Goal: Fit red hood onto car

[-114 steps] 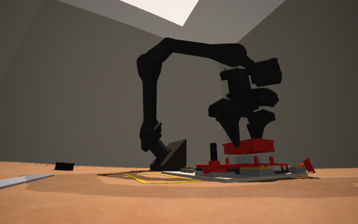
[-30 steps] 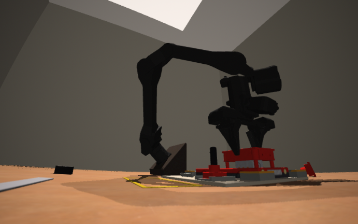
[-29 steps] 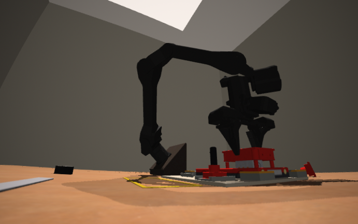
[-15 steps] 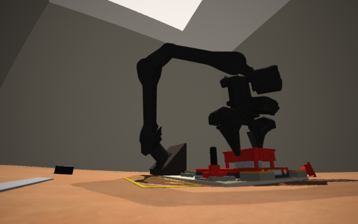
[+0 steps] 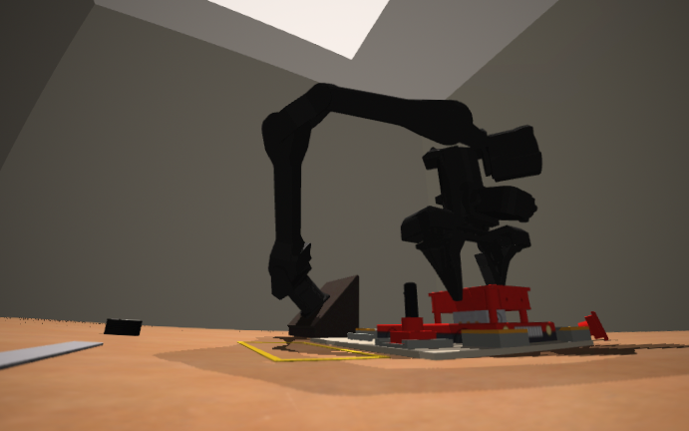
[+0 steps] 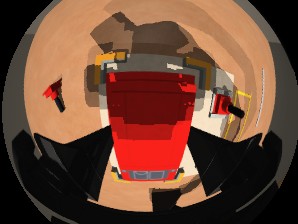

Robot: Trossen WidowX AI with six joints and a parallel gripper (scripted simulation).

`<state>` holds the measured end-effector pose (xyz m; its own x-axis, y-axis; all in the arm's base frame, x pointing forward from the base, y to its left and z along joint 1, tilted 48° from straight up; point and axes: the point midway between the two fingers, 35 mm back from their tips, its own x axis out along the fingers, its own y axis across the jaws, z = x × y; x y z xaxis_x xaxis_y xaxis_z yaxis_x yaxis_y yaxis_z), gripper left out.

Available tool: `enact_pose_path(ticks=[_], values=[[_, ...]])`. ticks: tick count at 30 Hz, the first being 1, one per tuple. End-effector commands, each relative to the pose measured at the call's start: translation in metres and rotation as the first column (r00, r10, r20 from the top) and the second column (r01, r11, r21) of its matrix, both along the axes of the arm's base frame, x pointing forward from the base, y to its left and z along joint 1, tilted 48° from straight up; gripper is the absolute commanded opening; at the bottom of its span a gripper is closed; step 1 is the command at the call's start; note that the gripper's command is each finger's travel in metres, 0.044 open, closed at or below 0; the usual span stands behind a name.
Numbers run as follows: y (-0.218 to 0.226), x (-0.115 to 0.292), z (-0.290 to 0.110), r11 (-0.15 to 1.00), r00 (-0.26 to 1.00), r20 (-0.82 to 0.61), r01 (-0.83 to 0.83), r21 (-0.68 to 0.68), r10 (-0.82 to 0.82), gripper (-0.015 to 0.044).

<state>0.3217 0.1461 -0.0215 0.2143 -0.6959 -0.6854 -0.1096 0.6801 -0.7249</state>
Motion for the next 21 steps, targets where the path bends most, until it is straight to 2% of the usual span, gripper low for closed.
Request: enact_pose_path(ticks=[1, 21], values=[[-0.0050, 0.0012, -0.0037, 1.000, 1.000, -0.003, 0.002, -0.006, -0.002, 0.0000], [-0.0107, 0.0026, -0.0085, 1.000, 1.000, -0.004, 0.002, -0.007, -0.002, 0.0000]])
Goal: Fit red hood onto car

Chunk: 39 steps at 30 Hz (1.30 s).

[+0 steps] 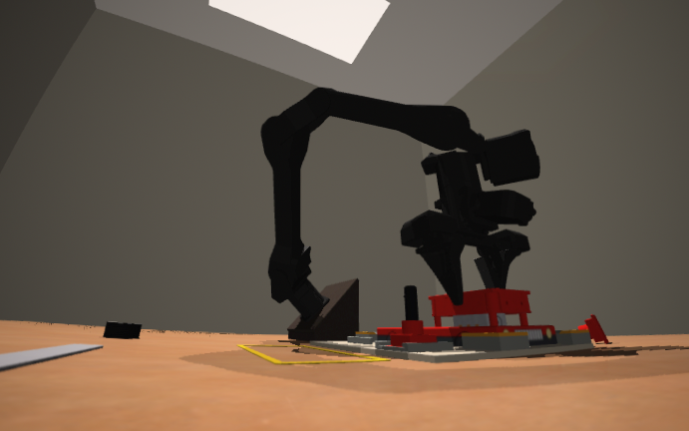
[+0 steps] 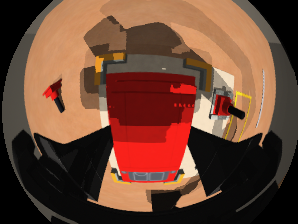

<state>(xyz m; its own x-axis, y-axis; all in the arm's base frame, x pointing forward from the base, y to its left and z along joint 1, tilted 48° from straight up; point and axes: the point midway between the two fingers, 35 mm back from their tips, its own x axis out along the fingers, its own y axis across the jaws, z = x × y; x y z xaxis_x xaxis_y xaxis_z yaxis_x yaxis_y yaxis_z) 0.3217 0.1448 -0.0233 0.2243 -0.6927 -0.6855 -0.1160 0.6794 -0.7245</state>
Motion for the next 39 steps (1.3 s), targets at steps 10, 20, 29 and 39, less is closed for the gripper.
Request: enact_pose_path(ticks=[10, 20, 29, 39], values=[[-0.0094, 0.0031, -0.0074, 1.000, 1.000, -0.006, 0.014, -0.008, -0.014, 0.0000], [-0.0083, 0.0039, -0.0064, 1.000, 1.000, -0.003, 0.013, -0.006, -0.013, 0.0105], [-0.0083, 0.0039, -0.0064, 1.000, 1.000, -0.003, 0.013, -0.006, -0.013, 0.0341], [-0.0016, 0.0030, -0.0010, 1.000, 1.000, -0.004, 0.014, -0.006, -0.014, 0.0440]])
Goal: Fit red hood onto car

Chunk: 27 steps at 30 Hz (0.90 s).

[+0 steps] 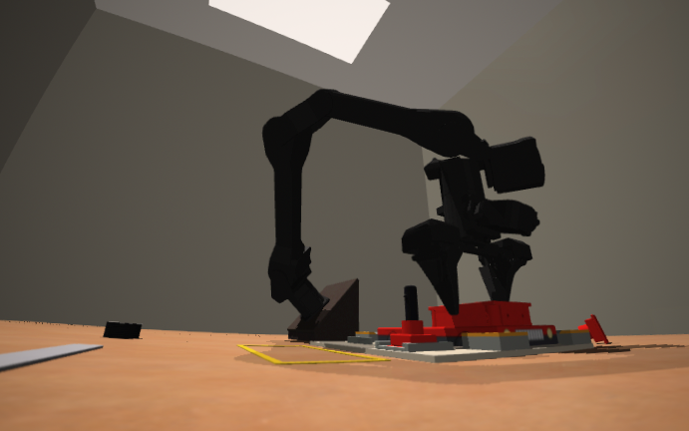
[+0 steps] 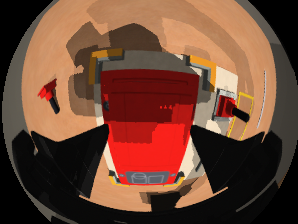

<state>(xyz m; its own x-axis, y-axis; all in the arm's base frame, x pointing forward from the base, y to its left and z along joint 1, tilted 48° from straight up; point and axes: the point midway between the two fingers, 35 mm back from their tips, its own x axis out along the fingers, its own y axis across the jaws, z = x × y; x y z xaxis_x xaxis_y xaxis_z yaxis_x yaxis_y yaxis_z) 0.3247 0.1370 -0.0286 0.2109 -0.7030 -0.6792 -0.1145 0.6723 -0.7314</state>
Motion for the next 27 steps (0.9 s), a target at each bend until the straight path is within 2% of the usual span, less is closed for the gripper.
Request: enact_pose_path(ticks=[1, 8, 27], values=[[0.010, -0.001, 0.008, 1.000, 1.000, 0.004, 0.003, 0.006, -0.003, 0.0440], [0.051, -0.014, 0.047, 1.000, 1.000, 0.000, 0.008, 0.003, -0.008, 0.0440], [0.052, -0.014, 0.048, 1.000, 1.000, 0.000, 0.008, 0.002, -0.008, 0.0440]])
